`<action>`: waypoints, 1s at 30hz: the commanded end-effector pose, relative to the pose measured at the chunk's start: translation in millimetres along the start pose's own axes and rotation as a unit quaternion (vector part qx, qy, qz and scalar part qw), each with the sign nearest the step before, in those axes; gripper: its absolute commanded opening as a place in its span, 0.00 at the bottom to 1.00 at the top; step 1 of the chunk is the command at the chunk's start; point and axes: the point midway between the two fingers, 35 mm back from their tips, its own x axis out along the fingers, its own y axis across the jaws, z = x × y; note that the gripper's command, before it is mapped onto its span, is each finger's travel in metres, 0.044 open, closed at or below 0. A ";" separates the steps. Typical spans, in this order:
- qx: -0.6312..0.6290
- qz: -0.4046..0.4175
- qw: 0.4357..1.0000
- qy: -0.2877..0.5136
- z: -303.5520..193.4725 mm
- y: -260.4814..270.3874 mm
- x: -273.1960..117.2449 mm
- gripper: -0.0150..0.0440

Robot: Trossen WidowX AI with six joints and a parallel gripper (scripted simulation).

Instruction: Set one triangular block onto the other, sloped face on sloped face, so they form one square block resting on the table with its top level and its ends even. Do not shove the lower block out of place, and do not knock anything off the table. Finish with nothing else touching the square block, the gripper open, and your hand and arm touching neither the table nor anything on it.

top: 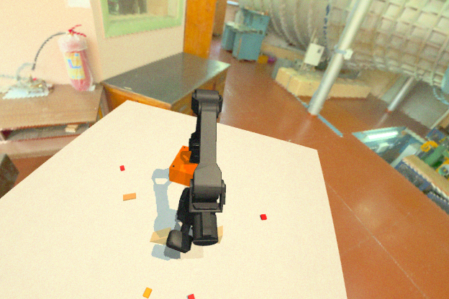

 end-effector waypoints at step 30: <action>-0.004 -0.002 1.000 0.003 0.0 -5.3 51.1 1.00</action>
